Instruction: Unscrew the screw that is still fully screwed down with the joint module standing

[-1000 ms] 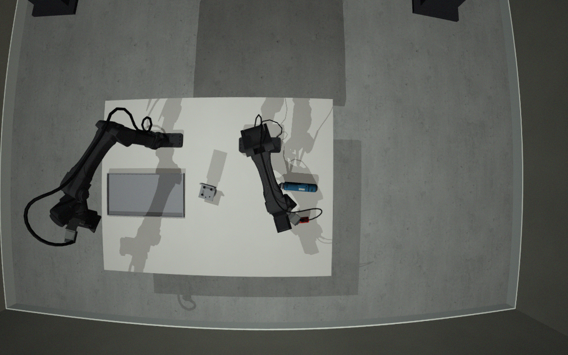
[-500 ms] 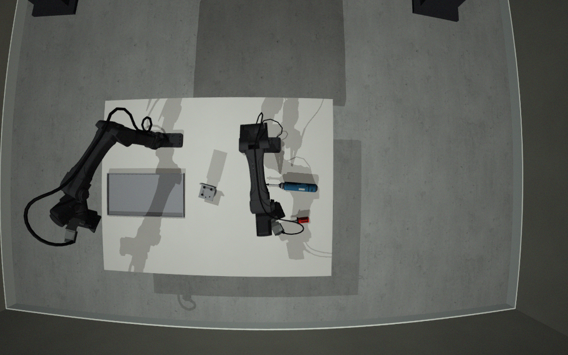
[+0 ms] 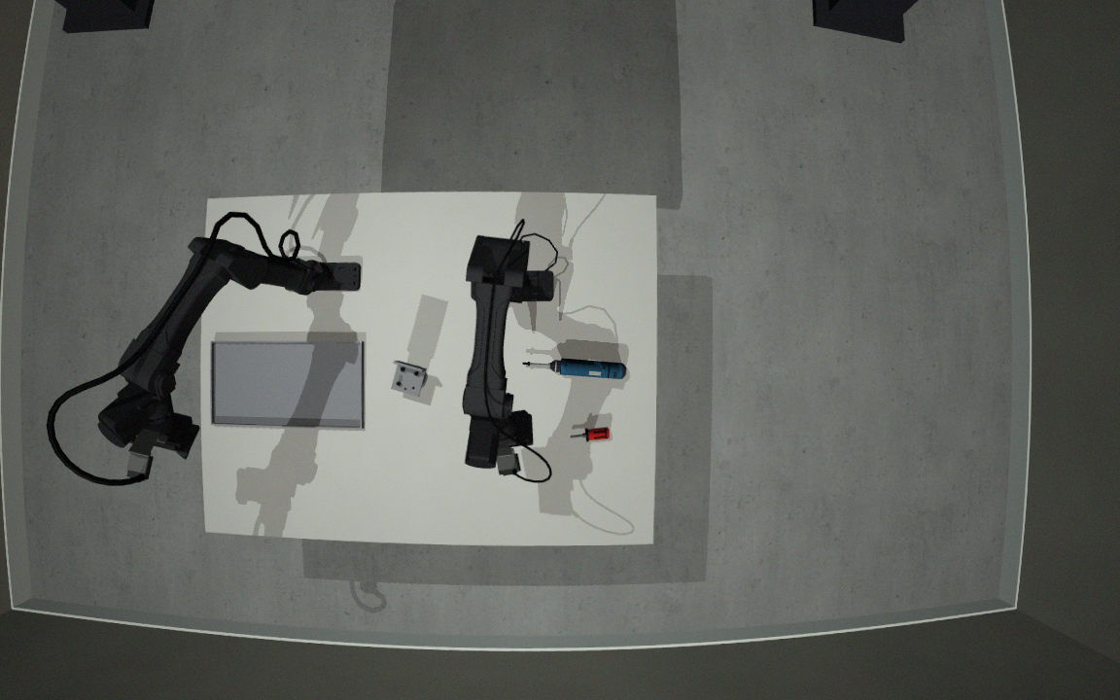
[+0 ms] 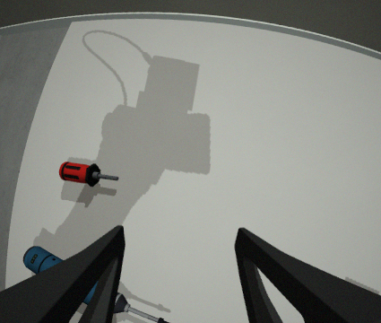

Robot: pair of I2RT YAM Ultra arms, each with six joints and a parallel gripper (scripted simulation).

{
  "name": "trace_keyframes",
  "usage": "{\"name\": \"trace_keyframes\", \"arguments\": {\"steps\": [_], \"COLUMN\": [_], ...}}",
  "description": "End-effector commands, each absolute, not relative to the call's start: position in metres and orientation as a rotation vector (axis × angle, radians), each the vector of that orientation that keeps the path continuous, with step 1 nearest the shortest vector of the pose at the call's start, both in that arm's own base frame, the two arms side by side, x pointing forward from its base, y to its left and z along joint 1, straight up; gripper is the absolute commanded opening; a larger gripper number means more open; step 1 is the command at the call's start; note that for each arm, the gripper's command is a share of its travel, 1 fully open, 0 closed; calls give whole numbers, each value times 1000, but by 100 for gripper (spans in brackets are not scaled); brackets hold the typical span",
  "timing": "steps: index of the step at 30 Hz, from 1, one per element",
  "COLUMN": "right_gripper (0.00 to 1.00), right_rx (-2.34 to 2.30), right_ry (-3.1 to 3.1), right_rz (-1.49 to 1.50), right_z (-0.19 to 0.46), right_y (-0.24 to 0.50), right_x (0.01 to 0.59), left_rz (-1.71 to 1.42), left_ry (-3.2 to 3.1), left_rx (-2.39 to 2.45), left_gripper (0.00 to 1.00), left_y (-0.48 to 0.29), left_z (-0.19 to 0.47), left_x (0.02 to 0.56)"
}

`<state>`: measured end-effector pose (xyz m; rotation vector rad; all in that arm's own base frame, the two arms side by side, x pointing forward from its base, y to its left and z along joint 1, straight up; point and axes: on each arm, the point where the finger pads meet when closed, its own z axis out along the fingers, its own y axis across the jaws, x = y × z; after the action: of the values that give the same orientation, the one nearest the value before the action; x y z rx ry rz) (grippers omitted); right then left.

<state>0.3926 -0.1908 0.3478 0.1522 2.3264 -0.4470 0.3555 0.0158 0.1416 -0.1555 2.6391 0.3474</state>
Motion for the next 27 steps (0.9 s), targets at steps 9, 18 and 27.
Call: {"name": "trace_keyframes", "arguments": {"steps": [9,18,27], "right_gripper": [86,86,86], "right_rx": [156,156,156], "right_ry": [2260,2260,2260], "right_rz": [-465,-465,-465], "right_z": [372,372,372], "right_y": [-188,-188,-188], "right_x": [393,393,393], "left_rz": [398,415,423], "left_ry": [2474,2304,2225], "left_rx": [109,409,530], "left_gripper": [65,65,65], "left_y": [-21,-85,-112], "left_z": [188,228,243], "left_x": [383,379,376]}}
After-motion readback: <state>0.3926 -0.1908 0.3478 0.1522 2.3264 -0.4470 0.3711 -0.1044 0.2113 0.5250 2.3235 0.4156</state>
